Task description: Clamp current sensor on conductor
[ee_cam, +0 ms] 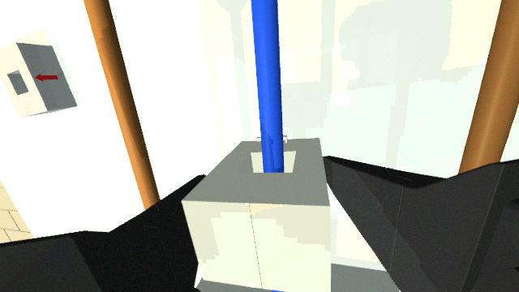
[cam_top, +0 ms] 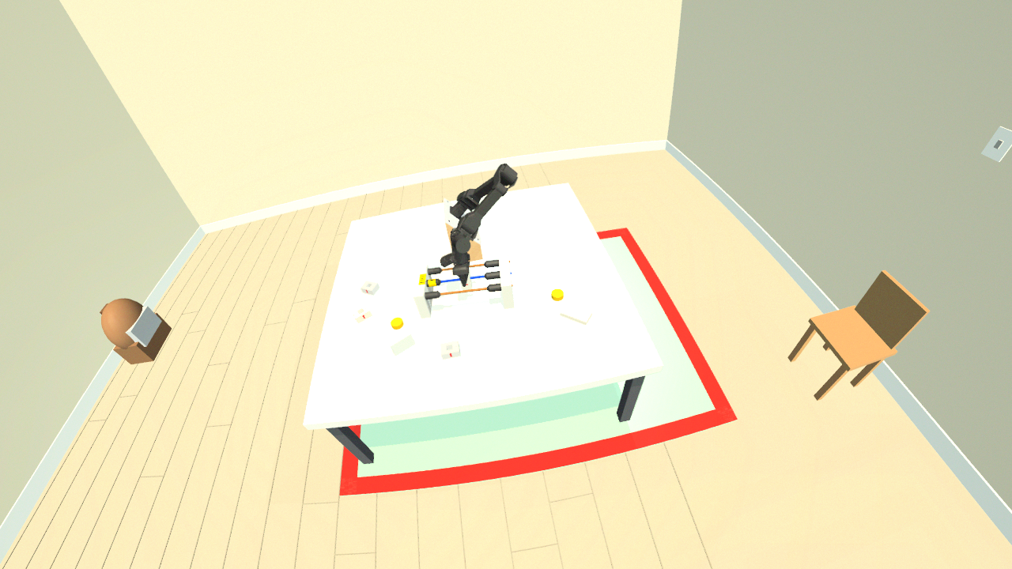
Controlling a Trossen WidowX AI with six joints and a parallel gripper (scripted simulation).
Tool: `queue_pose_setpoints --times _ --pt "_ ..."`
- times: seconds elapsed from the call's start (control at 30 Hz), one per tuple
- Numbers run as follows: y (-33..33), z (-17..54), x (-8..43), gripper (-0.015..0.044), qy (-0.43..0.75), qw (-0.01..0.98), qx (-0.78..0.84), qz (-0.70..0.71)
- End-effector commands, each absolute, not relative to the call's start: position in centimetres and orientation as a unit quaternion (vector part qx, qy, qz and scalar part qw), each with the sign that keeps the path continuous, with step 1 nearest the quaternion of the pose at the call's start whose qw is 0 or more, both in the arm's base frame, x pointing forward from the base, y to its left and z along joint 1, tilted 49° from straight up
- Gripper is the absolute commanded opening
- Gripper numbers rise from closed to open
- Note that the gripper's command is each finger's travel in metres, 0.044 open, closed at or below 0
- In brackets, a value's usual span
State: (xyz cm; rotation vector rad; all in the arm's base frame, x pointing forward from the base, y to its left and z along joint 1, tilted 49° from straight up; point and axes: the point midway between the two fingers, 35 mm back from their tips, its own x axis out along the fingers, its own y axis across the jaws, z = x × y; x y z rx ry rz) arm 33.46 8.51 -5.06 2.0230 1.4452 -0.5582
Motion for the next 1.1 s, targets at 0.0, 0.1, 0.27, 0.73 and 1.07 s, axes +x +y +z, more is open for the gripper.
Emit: queue_pose_setpoints --times 0.0,0.1,0.27,0.73,1.07 --pt "8.52 -5.06 33.46 0.0116 0.542 0.292 0.759 -0.209" --pt "8.50 -5.12 33.48 0.0057 0.545 0.292 0.757 -0.211" --pt "8.45 -5.12 33.38 0.0000 0.550 0.289 0.753 -0.217" --pt "8.44 -5.09 33.23 0.0000 0.550 0.291 0.752 -0.216" --pt "8.44 -5.08 33.09 0.0000 0.550 0.291 0.752 -0.216"
